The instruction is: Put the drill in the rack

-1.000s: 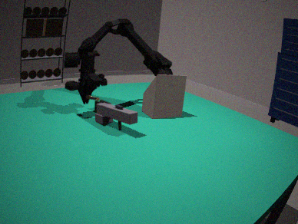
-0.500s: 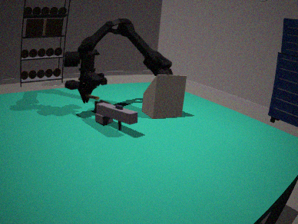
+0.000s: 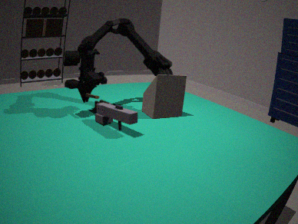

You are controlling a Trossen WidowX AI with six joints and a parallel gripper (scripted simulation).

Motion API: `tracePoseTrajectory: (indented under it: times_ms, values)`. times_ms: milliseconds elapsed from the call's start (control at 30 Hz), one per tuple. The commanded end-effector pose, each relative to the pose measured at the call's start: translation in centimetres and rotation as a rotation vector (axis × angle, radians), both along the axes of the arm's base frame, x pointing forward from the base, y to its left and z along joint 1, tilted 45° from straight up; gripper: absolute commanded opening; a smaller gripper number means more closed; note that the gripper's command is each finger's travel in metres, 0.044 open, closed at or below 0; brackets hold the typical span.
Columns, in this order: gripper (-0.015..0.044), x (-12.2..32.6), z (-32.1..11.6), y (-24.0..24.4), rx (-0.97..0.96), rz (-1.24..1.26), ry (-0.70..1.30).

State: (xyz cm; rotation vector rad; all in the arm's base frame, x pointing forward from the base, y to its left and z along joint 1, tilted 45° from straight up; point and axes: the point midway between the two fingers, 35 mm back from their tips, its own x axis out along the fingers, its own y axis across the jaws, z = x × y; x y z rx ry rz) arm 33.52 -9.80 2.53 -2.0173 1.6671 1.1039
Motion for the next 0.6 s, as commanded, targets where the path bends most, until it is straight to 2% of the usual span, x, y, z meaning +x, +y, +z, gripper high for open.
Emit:
tracePoseTrajectory:
  times_ms: [0, 567]
  values:
    - [0.0, 0.06, 0.33, 0.04, -0.001, -0.003, -0.008]
    - [0.0, 0.13, 0.69, 0.12, -0.001, -0.003, -0.008]
